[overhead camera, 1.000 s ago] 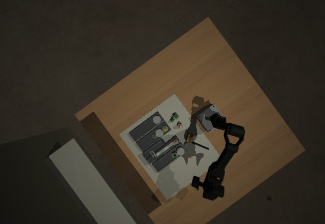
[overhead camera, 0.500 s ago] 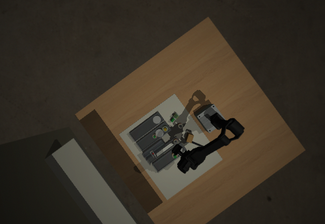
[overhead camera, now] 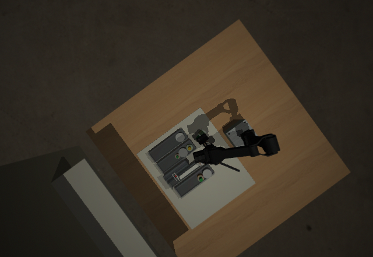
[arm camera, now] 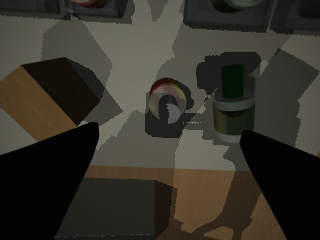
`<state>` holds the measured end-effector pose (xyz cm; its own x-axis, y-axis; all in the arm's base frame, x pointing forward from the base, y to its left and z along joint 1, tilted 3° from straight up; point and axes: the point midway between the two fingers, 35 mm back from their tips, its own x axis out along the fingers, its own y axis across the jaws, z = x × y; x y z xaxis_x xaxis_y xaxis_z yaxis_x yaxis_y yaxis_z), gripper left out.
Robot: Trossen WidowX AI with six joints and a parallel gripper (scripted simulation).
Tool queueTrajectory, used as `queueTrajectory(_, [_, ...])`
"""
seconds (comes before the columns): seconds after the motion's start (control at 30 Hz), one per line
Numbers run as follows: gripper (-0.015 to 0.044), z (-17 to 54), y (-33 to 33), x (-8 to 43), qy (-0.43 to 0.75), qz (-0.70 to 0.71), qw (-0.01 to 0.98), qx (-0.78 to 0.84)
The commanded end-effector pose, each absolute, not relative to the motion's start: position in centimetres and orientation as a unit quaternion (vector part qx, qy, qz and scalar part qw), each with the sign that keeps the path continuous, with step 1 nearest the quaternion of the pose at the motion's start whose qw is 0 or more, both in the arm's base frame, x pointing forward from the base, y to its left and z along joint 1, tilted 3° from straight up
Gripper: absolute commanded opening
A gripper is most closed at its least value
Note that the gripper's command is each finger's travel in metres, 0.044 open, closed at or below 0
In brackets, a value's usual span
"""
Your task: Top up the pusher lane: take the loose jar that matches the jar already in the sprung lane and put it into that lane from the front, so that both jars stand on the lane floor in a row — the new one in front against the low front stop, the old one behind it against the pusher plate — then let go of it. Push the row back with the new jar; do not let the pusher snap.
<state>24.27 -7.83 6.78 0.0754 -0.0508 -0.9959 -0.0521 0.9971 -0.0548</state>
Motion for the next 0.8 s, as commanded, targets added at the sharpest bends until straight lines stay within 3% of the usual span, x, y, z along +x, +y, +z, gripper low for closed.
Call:
queueTrajectory(0.0, [0.044, 6.4, -8.2, 23.9, 0.686, 0.002, 0.727, -0.039])
queueTrajectory(0.13, [0.044, 2.8, -8.4, 24.0, 0.686, 0.001, 0.726, -0.039])
queueTrajectory(0.77, [0.044, 0.1, -8.5, 24.3, 0.686, 0.002, 0.726, -0.039])
